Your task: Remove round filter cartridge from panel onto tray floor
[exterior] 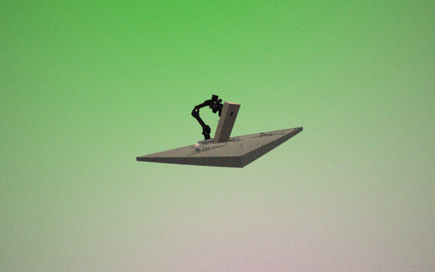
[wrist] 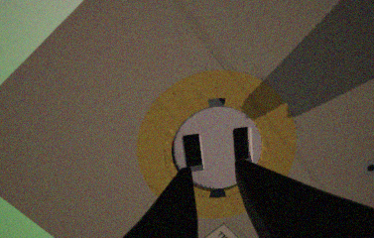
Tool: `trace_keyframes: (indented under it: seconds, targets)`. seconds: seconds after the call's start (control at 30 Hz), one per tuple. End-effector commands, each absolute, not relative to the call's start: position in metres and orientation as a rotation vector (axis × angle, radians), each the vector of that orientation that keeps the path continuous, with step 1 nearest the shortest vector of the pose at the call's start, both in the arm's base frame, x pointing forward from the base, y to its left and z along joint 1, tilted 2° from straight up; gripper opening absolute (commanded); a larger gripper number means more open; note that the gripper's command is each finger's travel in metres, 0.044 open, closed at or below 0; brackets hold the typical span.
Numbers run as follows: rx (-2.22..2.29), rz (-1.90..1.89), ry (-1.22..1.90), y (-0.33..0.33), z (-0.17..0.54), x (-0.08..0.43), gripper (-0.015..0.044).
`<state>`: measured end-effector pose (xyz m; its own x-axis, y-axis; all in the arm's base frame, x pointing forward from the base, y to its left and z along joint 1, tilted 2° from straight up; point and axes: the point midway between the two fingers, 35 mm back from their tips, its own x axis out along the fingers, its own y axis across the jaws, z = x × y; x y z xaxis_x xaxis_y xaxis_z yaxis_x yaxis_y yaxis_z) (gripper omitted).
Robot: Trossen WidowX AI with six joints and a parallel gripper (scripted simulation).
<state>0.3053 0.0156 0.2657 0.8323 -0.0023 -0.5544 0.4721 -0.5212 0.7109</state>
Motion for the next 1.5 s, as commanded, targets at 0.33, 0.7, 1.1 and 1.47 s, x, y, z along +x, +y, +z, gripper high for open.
trace_keyframes:
  seconds: [0.33, 0.7, 1.1, 1.47]
  targets:
    - [2.041, -0.629, 0.359, 0.0164, 0.2537, 0.3124, 0.0095]
    - [2.041, -0.63, 0.359, 0.0168, 0.2519, 0.3112, 0.0095]
    - [2.041, -0.629, 0.359, 0.0165, 0.2532, 0.312, 0.0095]
    - [2.041, -0.629, 0.358, 0.0167, 0.2548, 0.3131, 0.0095]
